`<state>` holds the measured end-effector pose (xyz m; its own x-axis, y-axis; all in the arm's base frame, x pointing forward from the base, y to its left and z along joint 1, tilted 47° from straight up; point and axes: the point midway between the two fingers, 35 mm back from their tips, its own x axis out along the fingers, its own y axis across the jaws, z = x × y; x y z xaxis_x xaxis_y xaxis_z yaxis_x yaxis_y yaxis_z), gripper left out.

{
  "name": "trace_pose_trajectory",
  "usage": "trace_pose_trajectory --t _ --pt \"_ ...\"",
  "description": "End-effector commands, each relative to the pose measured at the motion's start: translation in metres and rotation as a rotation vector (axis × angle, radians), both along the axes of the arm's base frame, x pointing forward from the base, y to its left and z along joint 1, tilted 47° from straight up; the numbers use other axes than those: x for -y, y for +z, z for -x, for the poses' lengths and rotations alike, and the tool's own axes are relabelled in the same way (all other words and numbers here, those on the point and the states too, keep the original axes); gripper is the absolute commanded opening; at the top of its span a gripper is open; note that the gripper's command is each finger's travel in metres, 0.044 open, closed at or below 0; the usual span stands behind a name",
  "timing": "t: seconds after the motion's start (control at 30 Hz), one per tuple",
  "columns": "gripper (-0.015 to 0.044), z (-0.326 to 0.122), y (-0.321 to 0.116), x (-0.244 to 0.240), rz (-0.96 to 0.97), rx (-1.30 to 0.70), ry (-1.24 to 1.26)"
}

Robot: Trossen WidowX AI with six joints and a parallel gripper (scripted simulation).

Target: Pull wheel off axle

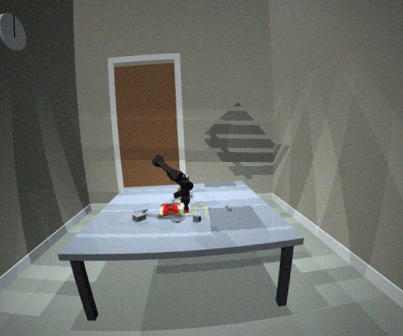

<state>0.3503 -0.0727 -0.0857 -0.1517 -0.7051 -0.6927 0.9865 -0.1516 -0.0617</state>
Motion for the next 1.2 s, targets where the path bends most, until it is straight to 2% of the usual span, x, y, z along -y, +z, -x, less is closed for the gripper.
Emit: trace_pose_trajectory --t 0.0,0.27,0.47,1.17 --pt "0.0214 0.0002 0.0004 -0.0004 0.0 0.0 -0.001" --pt "0.0161 0.0002 0.0004 -0.0004 0.0 0.0 -0.001" --pt "0.0003 -0.0001 0.0011 -0.0013 0.0 0.0 0.0" --pt "0.0 -0.0014 0.0057 -0.0062 0.0 0.001 0.002"
